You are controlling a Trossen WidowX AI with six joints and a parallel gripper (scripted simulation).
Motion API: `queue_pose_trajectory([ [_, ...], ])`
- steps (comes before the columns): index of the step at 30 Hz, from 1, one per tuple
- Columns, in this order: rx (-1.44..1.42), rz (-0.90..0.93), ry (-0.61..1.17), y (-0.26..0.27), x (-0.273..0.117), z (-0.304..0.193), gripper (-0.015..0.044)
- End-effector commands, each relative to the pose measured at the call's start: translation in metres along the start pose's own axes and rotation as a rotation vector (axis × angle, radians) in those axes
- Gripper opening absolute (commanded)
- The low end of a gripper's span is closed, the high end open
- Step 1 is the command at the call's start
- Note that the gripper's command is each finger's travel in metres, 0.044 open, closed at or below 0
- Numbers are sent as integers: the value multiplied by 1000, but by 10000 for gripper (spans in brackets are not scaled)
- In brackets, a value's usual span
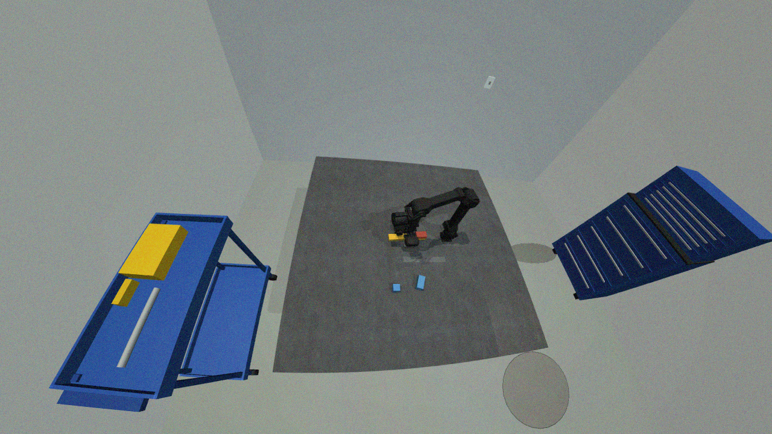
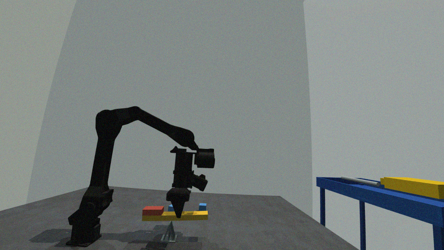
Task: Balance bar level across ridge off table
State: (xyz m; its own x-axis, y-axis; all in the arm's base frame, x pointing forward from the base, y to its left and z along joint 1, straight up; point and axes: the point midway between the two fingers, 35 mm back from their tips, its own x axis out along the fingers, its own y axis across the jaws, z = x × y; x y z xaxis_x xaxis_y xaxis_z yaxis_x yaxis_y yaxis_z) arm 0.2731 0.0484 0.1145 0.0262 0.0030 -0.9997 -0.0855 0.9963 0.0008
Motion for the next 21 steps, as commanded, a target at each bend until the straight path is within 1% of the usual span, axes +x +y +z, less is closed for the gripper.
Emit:
queue_pose_trajectory([
  [1, 3, 1, 4, 0, 0, 0, 0],
  [21, 3, 1, 4, 0, 2, 0, 0],
])
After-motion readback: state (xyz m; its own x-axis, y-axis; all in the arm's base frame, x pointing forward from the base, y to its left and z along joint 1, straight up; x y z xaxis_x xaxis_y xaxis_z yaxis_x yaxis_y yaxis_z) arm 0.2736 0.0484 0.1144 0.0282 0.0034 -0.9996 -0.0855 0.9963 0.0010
